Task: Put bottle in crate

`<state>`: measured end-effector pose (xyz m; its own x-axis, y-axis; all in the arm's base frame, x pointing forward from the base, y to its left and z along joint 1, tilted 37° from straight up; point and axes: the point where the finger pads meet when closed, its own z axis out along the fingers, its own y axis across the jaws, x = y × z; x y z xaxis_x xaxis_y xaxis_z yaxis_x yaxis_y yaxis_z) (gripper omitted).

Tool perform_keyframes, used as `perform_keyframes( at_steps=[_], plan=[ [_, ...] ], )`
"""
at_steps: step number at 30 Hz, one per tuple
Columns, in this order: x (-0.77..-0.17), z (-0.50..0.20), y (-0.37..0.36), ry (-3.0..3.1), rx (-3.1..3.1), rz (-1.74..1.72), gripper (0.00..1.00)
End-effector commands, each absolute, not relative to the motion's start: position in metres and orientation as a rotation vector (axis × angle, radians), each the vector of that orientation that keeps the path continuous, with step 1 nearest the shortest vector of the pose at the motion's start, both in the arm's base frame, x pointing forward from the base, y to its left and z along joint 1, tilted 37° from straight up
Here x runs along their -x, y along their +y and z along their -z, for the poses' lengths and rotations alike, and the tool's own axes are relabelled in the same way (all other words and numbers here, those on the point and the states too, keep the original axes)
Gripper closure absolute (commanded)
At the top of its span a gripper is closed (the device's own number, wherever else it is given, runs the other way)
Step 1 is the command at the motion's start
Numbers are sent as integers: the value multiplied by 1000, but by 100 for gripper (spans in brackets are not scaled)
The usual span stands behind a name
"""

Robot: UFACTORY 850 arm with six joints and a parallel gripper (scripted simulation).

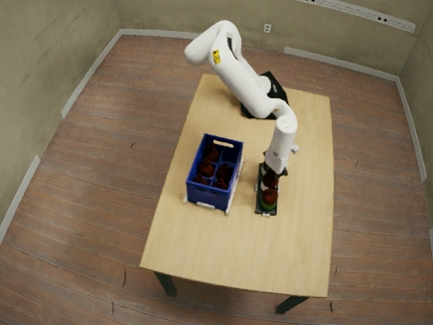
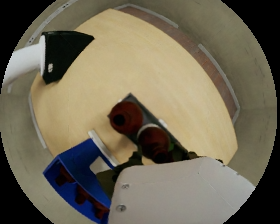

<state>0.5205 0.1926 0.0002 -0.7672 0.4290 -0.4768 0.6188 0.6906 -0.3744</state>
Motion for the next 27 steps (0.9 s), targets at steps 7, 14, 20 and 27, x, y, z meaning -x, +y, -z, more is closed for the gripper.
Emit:
perform_keyframes(
  at_steps=[7, 14, 20, 27],
  plan=[
    [-521, -1, 193, 2549, -821, 748, 35],
    [-521, -1, 193, 2549, -821, 748, 100],
    [-521, -1, 193, 2549, -821, 748, 100],
    [-521, -1, 193, 2549, -821, 748, 100]
  ],
)
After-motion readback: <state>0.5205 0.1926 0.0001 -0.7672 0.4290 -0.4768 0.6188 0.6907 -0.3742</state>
